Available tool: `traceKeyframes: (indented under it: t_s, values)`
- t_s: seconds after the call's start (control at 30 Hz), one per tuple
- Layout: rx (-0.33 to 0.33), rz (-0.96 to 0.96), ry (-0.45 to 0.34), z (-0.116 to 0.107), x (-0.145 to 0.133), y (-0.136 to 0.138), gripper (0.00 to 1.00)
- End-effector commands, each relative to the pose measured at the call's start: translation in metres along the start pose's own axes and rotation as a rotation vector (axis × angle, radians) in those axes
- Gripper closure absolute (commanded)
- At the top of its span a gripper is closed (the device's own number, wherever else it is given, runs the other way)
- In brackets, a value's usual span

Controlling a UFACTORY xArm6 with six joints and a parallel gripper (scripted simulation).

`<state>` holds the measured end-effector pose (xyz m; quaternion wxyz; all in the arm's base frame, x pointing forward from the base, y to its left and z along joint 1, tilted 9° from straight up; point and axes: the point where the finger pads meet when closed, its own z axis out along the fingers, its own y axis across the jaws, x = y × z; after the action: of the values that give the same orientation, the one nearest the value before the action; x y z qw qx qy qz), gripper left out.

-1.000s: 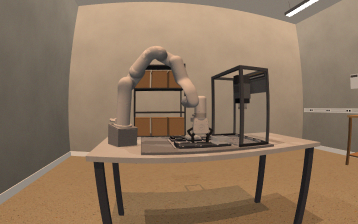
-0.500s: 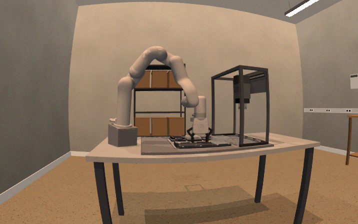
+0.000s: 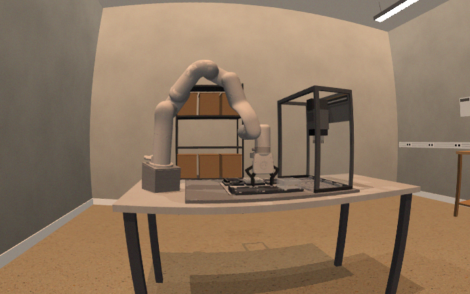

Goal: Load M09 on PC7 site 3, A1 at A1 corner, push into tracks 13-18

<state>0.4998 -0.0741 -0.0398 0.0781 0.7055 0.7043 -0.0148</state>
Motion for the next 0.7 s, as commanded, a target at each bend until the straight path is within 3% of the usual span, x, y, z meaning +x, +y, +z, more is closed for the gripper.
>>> traceKeyframes:
  t_s: [0.0,0.67]
  values:
    - [-0.004,0.000,0.000,-0.009,0.000,0.002,0.00]
    - [-0.004,0.000,0.000,-0.036,0.000,0.002,0.00]
